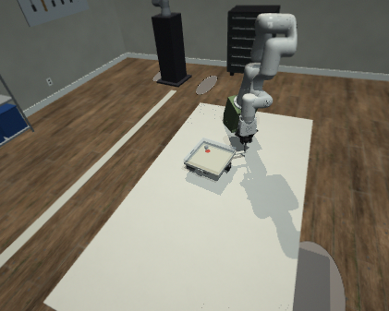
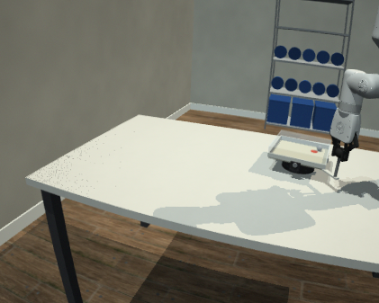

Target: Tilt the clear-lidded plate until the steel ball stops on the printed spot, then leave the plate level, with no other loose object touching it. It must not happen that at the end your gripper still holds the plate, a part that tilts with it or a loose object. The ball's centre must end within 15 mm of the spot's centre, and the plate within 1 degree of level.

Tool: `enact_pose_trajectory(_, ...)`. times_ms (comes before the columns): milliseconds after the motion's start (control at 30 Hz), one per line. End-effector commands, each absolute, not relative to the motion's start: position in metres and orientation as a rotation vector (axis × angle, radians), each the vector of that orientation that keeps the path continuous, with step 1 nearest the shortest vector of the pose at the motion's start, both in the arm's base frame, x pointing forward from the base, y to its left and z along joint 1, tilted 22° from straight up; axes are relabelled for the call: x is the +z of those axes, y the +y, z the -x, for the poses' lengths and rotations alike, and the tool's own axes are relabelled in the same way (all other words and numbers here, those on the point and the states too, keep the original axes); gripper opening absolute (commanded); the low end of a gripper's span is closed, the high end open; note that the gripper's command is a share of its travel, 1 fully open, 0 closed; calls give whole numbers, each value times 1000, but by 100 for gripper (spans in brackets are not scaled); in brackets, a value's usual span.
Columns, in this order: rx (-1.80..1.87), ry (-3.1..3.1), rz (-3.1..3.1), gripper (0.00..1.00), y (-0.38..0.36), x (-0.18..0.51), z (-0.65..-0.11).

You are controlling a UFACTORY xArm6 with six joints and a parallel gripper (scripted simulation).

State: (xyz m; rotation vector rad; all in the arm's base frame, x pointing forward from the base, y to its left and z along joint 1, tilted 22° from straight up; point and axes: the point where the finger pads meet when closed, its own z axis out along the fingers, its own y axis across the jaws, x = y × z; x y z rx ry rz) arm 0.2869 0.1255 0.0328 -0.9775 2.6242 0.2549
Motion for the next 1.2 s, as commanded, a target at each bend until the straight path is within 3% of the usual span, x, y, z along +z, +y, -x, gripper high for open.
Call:
enact_pose_trajectory(0,253,2625,976,0,123,31,-285)
enact_pose_trajectory(1167,253,2625,976,0,128,33,-290)
